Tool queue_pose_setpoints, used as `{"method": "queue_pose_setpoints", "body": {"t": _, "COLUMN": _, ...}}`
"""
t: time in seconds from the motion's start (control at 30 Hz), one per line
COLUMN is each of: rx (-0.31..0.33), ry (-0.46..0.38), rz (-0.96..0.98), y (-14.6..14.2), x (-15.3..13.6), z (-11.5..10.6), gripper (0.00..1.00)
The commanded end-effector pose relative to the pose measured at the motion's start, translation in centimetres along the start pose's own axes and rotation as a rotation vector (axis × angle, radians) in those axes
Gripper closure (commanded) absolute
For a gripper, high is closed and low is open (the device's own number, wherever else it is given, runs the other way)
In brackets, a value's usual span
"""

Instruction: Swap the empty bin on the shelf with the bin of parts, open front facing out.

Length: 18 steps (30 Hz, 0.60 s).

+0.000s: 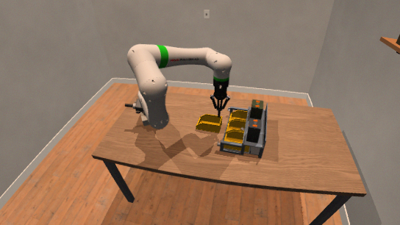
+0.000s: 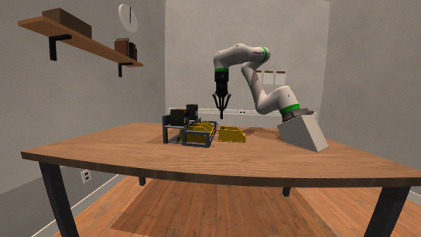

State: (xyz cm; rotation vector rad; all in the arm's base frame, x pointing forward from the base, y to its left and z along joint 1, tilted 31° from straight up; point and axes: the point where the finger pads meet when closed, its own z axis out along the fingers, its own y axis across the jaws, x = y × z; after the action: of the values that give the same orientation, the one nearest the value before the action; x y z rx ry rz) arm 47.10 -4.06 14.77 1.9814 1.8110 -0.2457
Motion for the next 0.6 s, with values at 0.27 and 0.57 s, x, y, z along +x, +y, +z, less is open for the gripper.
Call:
{"method": "queue_pose_setpoints", "body": {"t": 0.27, "rx": -0.01, "ry": 0.011, "rz": 0.68, "y": 3.0, "x": -5.8, "z": 0.4, "gripper": 0.9}}
{"method": "queue_pose_setpoints", "body": {"t": 0.57, "rx": -0.005, "ry": 0.03, "rz": 1.099, "y": 4.3, "x": -9.7, "z": 0.7, "gripper": 0.9}}
